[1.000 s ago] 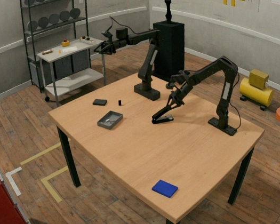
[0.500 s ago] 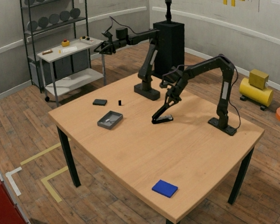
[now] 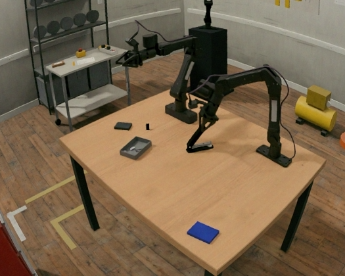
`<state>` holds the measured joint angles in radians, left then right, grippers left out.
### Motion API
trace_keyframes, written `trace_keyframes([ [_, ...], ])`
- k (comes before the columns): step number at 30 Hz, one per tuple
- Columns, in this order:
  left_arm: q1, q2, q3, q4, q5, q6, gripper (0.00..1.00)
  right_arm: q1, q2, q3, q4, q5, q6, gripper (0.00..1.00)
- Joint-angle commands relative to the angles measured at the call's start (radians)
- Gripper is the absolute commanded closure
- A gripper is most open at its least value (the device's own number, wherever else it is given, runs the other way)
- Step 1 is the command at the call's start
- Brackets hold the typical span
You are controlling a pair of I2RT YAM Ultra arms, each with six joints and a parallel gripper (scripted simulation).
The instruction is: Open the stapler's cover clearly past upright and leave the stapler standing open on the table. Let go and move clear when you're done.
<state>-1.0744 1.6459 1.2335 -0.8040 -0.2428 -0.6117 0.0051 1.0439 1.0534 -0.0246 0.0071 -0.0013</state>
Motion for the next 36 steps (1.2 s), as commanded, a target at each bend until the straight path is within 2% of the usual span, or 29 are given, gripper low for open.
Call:
trace_keyframes([
  [1, 0.016, 0.024, 0.068, -0.084, 0.031, 0.022, 0.79, -0.011, 0.010, -0.002, 0.028, -0.007, 0.004, 0.43],
  [14, 0.089, 0.187, 0.343, -0.327, 0.141, 0.069, 0.79, -0.011, 0.010, -0.002, 0.028, -0.007, 0.004, 0.43],
  [18, 0.091, 0.200, 0.362, -0.344, 0.144, 0.071, 0.79, -0.011, 0.010, -0.013, 0.034, -0.015, 0.005, 0.43],
  [24, 0.087, 0.202, 0.365, -0.347, 0.144, 0.071, 0.79, 0.082, -0.064, -0.004, -0.182, -0.002, 0.010, 0.43],
  [30, 0.087, 0.202, 0.365, -0.347, 0.144, 0.071, 0.79, 0.272, -0.237, 0.002, -0.458, -0.034, 0.006, 0.43],
  [32, 0.085, 0.193, 0.355, -0.335, 0.135, 0.064, 0.79, 0.334, -0.286, 0.006, -0.526, -0.033, 0.007, 0.43],
  [34, 0.085, 0.193, 0.355, -0.335, 0.135, 0.064, 0.79, 0.334, -0.286, 0.006, -0.526, -0.033, 0.007, 0.43],
  [36, 0.085, 0.193, 0.355, -0.335, 0.135, 0.064, 0.79, 0.426, -0.344, 0.011, -0.620, -0.027, 0.006, 0.43],
])
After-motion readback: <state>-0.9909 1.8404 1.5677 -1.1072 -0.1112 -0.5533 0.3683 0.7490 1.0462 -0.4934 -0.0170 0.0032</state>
